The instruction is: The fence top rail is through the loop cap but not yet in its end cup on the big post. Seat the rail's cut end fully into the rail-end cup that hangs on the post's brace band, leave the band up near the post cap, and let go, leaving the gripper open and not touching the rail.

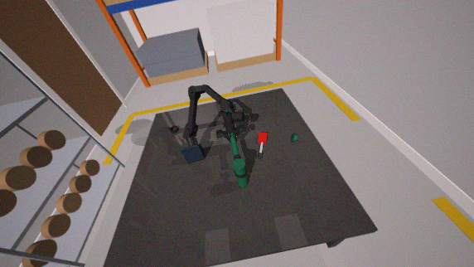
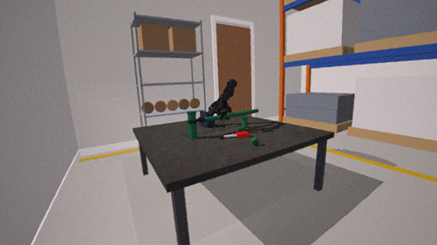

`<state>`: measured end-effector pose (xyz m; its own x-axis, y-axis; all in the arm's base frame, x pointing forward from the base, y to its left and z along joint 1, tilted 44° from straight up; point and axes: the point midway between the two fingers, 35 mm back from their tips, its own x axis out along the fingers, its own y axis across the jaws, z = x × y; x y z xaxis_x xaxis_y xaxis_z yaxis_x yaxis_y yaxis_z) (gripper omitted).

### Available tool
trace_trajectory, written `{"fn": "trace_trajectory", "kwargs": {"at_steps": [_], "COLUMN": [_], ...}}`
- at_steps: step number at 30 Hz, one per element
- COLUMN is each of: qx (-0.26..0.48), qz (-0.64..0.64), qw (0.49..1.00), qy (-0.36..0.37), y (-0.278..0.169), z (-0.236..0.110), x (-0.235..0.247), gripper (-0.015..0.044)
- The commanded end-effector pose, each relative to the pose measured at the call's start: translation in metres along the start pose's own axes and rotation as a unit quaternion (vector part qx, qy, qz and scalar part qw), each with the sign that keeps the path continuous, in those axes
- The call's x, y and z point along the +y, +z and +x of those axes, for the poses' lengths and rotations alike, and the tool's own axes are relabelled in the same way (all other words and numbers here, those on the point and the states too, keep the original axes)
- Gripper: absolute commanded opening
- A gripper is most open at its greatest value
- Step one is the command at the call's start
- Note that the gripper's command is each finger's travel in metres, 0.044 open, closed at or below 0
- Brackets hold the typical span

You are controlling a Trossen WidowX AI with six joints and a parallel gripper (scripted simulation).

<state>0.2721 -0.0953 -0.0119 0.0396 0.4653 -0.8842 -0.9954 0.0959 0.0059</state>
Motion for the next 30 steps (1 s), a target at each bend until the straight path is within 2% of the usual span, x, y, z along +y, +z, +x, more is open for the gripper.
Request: {"fn": "trace_trajectory", "kwargs": {"at_steps": [1, 30], "qx": [0.002, -0.001], "qz": [-0.001, 0.0], "qw": [1.0, 1.0], "qy": [-0.001, 0.0], "y": [-0.001, -0.009], "z": [-0.001, -0.009], "x": [0.0, -0.006], "gripper": [0.0, 0.0]}}
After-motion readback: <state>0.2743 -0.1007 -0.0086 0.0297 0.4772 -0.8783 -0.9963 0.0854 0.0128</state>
